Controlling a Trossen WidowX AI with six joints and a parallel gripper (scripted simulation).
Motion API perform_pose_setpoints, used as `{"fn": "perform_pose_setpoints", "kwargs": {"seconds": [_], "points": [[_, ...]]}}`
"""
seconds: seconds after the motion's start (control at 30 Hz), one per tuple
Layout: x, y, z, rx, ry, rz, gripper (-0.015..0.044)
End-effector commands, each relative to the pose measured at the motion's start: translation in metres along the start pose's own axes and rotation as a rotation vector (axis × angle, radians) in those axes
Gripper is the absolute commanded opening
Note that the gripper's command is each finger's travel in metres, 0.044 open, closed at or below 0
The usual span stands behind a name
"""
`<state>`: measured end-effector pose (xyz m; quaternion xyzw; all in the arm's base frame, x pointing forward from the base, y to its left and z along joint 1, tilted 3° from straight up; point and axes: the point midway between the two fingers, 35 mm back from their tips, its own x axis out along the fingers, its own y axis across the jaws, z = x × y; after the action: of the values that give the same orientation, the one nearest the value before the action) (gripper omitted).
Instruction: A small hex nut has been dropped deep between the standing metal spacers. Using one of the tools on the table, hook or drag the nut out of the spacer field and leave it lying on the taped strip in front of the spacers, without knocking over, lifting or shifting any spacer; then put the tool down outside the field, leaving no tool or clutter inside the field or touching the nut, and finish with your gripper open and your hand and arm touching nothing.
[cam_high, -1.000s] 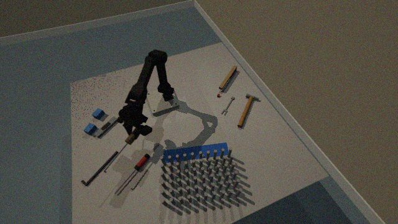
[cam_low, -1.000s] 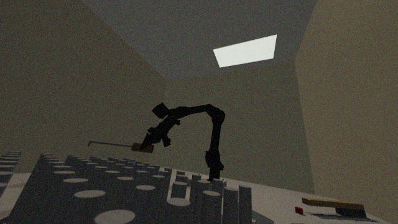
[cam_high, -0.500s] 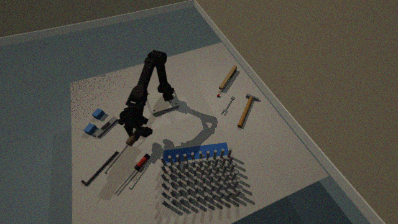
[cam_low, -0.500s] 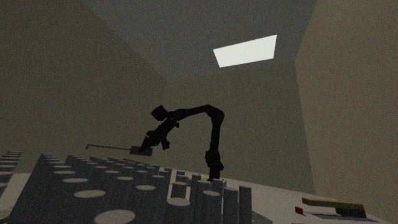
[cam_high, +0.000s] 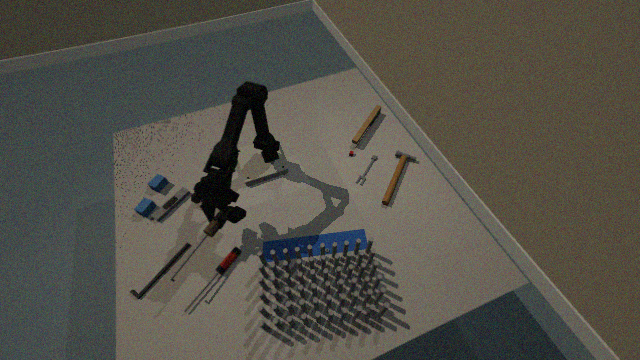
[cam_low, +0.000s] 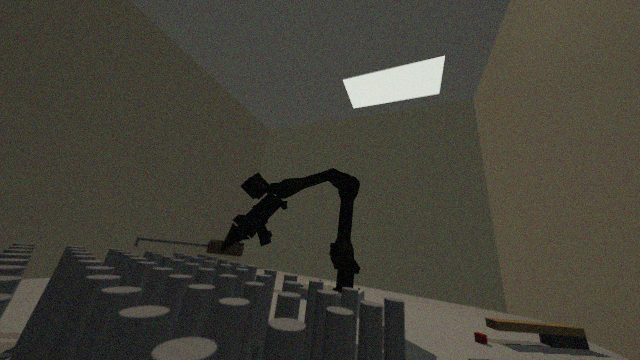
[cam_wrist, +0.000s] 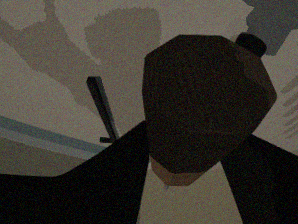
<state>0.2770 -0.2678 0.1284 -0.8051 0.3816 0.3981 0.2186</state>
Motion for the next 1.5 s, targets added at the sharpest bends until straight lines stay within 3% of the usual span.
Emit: {"fn": "perform_pose_setpoints", "kwargs": {"seconds": [0.0, 1.47], "points": [[0.004, 0.000, 0.003, 0.001, 0.001, 0.001, 0.0000], [0.037, 0.000, 0.026, 0.002, 0.001, 0.000, 0.0000]]}}
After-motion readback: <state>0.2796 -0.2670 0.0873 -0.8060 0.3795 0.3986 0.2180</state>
